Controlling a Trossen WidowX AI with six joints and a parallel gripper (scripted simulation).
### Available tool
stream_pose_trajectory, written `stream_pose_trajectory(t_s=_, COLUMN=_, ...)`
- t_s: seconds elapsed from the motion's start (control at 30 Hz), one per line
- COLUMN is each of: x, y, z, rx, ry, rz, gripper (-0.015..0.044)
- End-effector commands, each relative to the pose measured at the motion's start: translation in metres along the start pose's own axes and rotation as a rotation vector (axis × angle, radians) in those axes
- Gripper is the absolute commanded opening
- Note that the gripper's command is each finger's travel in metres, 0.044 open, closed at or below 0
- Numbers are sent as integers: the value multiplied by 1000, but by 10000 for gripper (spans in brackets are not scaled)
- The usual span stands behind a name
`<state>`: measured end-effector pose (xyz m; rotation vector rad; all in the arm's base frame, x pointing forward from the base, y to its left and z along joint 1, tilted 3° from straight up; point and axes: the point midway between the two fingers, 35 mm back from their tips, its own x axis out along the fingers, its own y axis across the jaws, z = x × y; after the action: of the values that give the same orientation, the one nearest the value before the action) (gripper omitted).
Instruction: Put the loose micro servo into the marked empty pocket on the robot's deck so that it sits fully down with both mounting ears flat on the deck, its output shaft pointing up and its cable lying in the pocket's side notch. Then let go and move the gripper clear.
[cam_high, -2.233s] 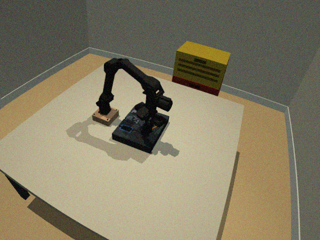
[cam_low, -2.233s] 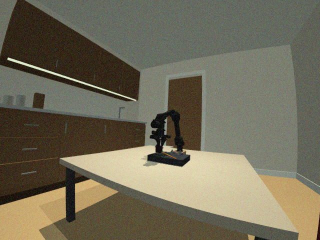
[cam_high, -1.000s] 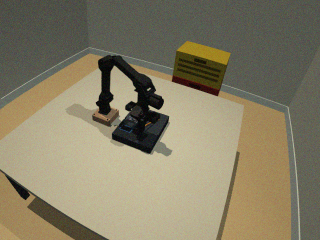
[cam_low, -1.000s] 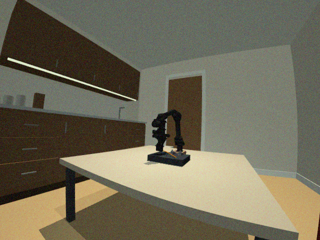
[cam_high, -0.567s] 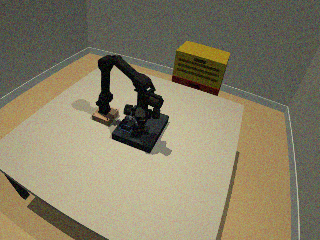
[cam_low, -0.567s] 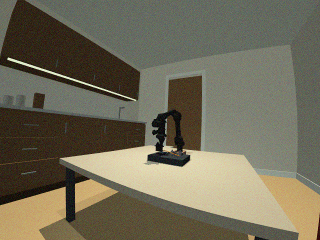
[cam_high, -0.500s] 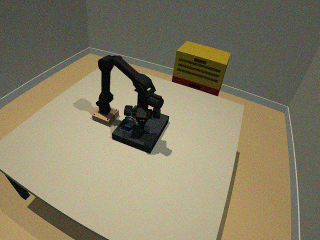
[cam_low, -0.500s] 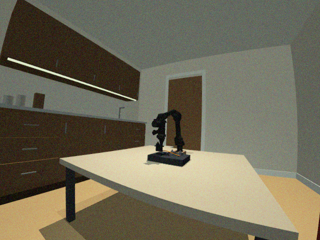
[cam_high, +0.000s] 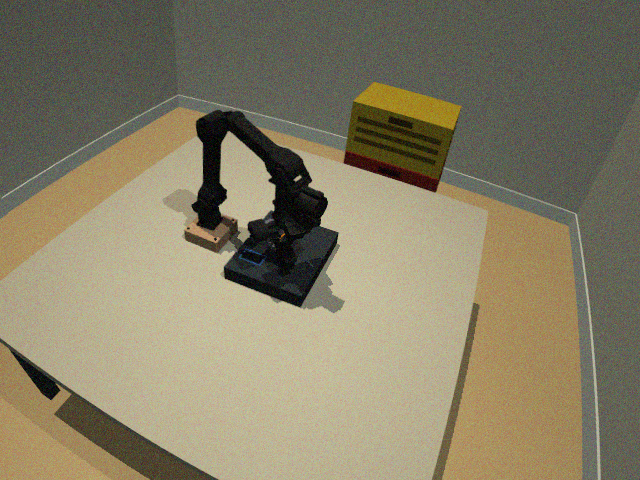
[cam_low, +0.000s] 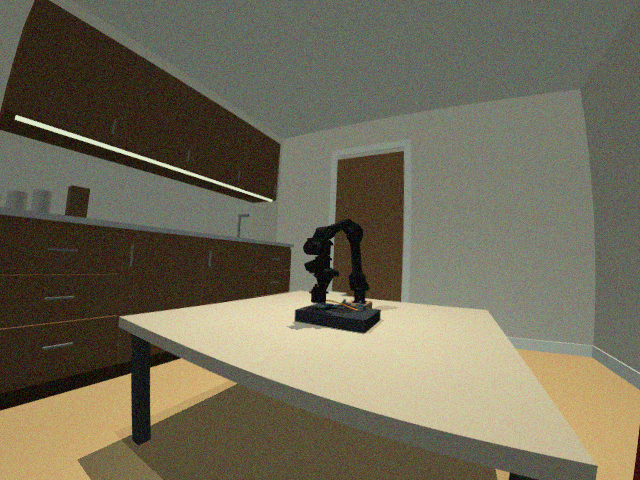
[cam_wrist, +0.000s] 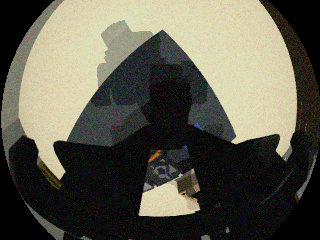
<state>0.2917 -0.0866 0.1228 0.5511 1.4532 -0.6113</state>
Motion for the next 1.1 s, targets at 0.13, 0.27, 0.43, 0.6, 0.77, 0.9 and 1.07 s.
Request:
stream_pose_trajectory(t_s=0.13, x=-1, y=0, z=1, rx=-267, ry=-5, rz=-2, gripper=0)
stream_pose_trajectory(t_s=0.27, x=-1, y=0, z=1, rx=-406, ry=-5, rz=-2, gripper=0)
stream_pose_trajectory(t_s=0.43, x=-1, y=0, z=1, rx=-580, ry=-5, rz=-3, gripper=0)
stream_pose_trajectory(t_s=0.6, x=-1, y=0, z=1, rx=-702, ry=-5, rz=-3, gripper=0)
stream_pose_trajectory(t_s=0.77, x=-1, y=-2, z=-1, rx=-702, ry=-5, rz=-3, gripper=0)
stream_pose_trajectory(t_s=0.9, x=-1, y=-9, z=-10, rx=-702, ry=-4, rz=-4, gripper=0)
stream_pose_trajectory(t_s=1.07, x=0, y=-23, z=-26, rx=-702, ry=-2, rz=-4, gripper=0)
